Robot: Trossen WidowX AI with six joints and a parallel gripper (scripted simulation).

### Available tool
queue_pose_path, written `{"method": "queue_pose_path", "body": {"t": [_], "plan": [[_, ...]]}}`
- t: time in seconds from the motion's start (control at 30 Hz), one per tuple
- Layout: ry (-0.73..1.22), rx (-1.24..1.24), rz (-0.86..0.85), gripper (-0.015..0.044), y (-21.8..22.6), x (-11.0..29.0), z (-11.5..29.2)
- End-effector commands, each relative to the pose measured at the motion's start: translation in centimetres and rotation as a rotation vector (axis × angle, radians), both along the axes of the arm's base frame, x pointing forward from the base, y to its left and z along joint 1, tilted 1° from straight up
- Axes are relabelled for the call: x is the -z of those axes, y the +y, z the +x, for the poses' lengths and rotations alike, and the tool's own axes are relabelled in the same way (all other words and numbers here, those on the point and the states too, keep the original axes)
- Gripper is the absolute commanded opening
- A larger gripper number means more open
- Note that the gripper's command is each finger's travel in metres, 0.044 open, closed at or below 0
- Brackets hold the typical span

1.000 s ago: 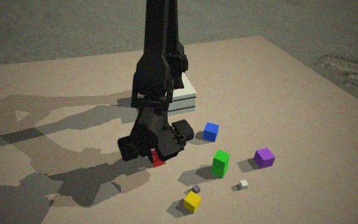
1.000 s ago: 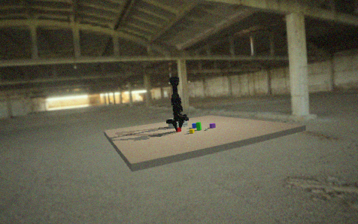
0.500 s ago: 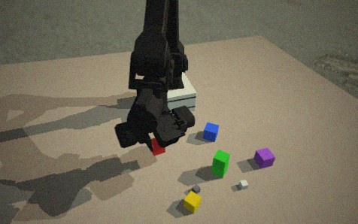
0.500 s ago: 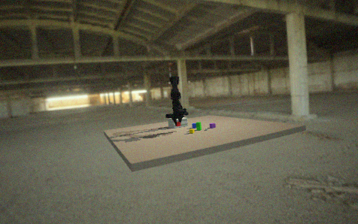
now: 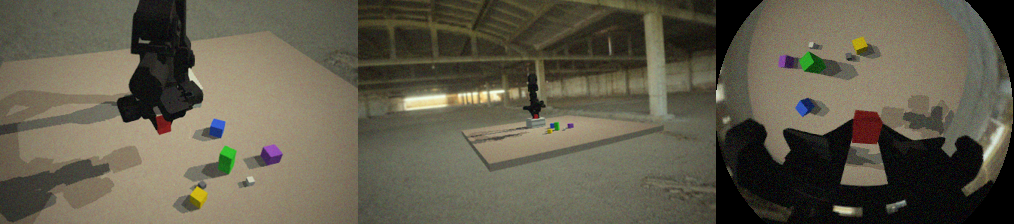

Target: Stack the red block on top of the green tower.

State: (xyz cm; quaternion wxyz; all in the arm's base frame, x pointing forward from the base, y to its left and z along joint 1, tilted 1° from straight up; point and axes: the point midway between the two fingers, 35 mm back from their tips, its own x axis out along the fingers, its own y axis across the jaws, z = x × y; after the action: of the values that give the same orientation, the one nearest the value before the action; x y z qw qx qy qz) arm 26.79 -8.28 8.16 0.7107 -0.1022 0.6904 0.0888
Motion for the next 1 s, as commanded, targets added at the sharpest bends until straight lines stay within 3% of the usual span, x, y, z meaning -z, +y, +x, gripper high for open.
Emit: {"method": "queue_pose_path", "body": {"t": [0.0, 0.37, 0.97], "plan": [[0.0, 0.0, -0.002, 0.0, 0.0, -1.0, -0.1], [-0.001, -0.006, -0.004, 0.0, 0.9, -1.0, 0.6], [-0.006, -0.01, 0.004, 0.0, 9.6, -1.1, 4.7]]}}
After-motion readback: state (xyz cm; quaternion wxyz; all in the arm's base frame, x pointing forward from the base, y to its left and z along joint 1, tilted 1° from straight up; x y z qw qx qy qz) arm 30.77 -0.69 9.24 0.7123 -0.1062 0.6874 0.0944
